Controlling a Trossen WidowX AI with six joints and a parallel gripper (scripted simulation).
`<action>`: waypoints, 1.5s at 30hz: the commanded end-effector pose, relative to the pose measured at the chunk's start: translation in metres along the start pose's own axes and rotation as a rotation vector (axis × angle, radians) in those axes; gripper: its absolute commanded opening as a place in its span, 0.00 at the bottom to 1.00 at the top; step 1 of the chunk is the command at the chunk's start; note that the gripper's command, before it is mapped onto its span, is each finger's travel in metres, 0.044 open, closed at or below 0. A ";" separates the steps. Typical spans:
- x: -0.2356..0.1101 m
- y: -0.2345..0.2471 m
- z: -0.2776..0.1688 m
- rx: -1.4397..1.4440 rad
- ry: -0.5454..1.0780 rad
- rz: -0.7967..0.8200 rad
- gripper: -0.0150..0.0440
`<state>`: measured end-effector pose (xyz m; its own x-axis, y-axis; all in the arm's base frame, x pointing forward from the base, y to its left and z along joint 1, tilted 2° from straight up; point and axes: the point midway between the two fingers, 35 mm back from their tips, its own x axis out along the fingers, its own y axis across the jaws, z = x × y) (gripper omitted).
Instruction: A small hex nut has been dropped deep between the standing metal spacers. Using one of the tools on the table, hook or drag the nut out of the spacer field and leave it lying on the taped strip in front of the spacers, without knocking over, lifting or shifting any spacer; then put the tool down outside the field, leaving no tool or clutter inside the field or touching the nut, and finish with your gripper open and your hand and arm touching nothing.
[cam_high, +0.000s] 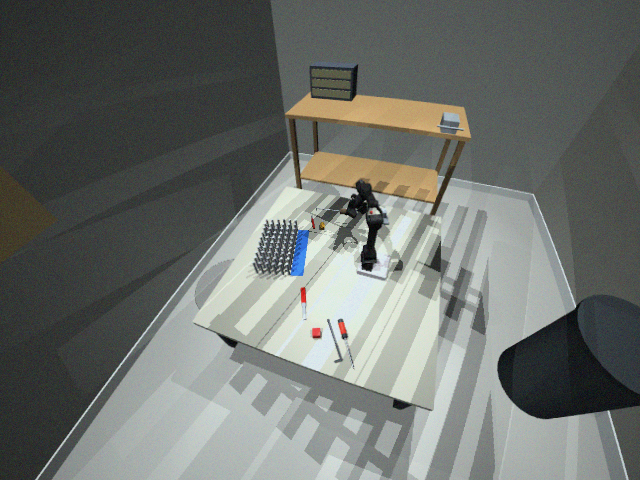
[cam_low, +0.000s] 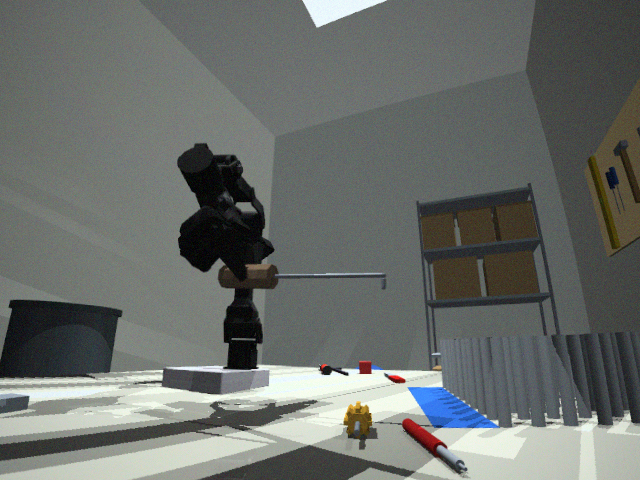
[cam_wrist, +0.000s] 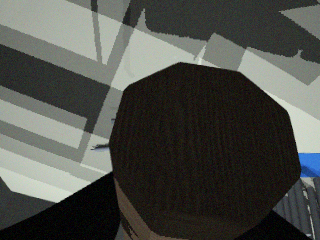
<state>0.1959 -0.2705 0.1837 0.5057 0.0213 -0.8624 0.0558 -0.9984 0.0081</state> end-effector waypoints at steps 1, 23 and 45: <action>0.005 -0.020 -0.014 -0.025 -0.003 -0.006 0.25; 0.028 -0.129 -0.058 -0.101 0.009 -0.056 0.25; 0.037 -0.231 -0.058 -0.159 0.061 -0.122 0.25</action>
<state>0.2536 -0.0486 0.1804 0.5291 0.1398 -0.8370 0.2513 -0.9679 -0.0028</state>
